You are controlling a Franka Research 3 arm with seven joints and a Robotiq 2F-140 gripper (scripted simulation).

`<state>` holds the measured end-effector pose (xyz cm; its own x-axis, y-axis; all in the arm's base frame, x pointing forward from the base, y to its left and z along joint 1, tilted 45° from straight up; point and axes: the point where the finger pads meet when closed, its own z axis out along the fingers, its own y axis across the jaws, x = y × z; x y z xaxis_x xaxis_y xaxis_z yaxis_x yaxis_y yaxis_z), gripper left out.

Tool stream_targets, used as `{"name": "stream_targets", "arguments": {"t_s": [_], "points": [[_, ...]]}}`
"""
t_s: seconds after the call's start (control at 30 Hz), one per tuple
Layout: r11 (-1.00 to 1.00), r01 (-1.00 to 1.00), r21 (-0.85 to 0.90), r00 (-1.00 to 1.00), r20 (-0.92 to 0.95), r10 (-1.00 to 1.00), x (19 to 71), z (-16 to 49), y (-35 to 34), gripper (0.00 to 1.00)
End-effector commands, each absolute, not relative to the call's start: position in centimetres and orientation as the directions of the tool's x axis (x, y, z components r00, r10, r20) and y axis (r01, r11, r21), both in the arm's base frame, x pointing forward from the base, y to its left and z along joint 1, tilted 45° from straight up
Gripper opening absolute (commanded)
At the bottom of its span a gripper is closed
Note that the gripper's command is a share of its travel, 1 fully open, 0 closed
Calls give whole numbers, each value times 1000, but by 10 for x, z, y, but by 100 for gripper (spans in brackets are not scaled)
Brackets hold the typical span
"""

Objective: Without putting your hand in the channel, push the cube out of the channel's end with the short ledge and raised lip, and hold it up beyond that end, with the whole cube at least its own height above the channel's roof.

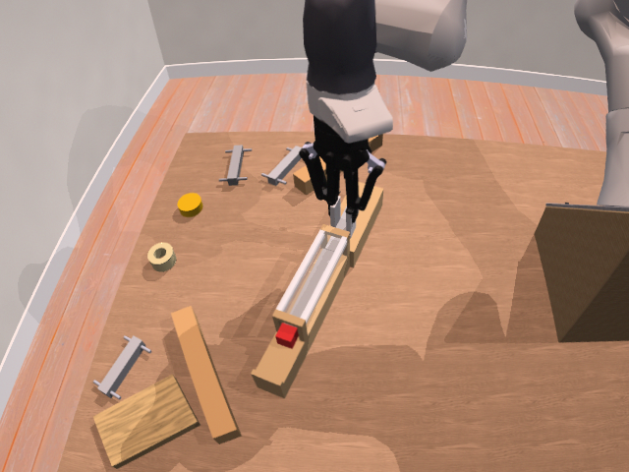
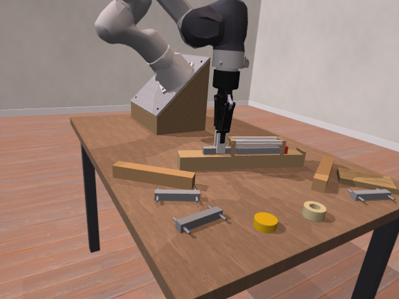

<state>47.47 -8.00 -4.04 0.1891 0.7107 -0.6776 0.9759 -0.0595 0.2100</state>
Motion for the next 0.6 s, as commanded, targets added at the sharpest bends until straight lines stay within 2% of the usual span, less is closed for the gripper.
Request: {"name": "stream_targets", "arguments": {"t_s": [0.0,0.57], "points": [[-73,972,222,207,-674,710,476,-42,-76,0],[-73,972,222,207,-674,710,478,-48,-69,0]]}}
